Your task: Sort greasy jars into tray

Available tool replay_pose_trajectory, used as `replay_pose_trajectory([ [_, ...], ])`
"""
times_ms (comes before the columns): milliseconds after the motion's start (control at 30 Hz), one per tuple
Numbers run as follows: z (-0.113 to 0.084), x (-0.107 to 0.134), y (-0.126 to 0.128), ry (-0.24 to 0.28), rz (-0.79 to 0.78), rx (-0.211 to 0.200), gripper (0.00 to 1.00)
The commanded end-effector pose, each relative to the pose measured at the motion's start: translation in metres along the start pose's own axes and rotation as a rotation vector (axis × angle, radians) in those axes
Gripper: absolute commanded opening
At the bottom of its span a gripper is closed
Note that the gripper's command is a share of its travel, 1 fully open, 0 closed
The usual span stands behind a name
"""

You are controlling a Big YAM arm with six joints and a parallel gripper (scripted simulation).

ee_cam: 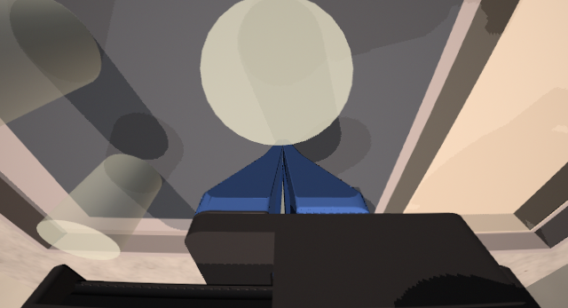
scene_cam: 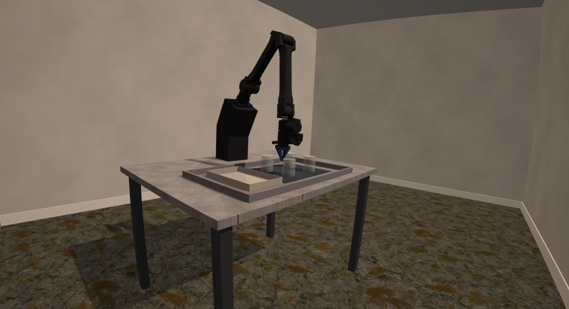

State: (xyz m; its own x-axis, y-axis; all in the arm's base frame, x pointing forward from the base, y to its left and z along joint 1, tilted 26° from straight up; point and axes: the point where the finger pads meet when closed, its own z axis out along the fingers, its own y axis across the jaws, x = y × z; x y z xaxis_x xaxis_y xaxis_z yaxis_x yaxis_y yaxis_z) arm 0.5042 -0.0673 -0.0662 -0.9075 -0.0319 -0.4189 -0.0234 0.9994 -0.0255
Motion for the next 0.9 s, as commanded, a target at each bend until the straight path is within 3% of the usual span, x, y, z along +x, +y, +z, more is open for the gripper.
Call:
replay_pose_trajectory([
  [0, -0.0039, -0.0127, 0.0029, -0.016, -0.003, 0.000, 0.00],
  [867, -0.0039, -0.0159, 0.0029, -0.016, -0.003, 0.000, 0.00],
])
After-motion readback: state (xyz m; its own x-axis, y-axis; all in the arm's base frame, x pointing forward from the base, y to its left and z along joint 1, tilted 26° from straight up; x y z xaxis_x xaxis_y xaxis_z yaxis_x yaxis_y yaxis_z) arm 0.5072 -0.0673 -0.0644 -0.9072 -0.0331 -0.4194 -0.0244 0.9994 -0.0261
